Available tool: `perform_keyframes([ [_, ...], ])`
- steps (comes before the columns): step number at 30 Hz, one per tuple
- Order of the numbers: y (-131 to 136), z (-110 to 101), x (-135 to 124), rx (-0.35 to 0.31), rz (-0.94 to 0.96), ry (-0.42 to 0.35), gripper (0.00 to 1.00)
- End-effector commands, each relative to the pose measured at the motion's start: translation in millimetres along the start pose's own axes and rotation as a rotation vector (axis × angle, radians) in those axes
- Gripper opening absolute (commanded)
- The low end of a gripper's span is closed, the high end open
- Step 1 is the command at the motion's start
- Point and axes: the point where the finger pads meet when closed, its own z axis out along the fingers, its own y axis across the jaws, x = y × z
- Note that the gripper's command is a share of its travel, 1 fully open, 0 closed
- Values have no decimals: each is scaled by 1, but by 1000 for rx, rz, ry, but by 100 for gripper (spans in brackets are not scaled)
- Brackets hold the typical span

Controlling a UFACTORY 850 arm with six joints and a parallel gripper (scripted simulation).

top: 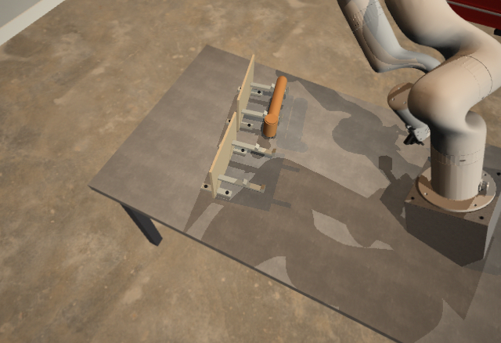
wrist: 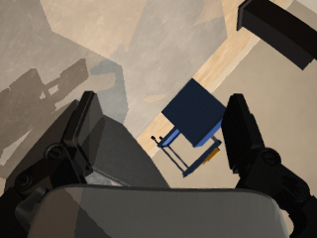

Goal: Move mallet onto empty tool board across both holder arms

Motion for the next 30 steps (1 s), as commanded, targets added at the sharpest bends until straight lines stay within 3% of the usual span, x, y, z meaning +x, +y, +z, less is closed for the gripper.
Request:
perform_keyframes([
  [1,0,0,0,0,0,0,100],
  [22,-1,-2,2,3,5,-1,100],
  [26,-7,-12,13,20,25,-2,100],
  [30,-24,-35,35,74,71,-5,100],
])
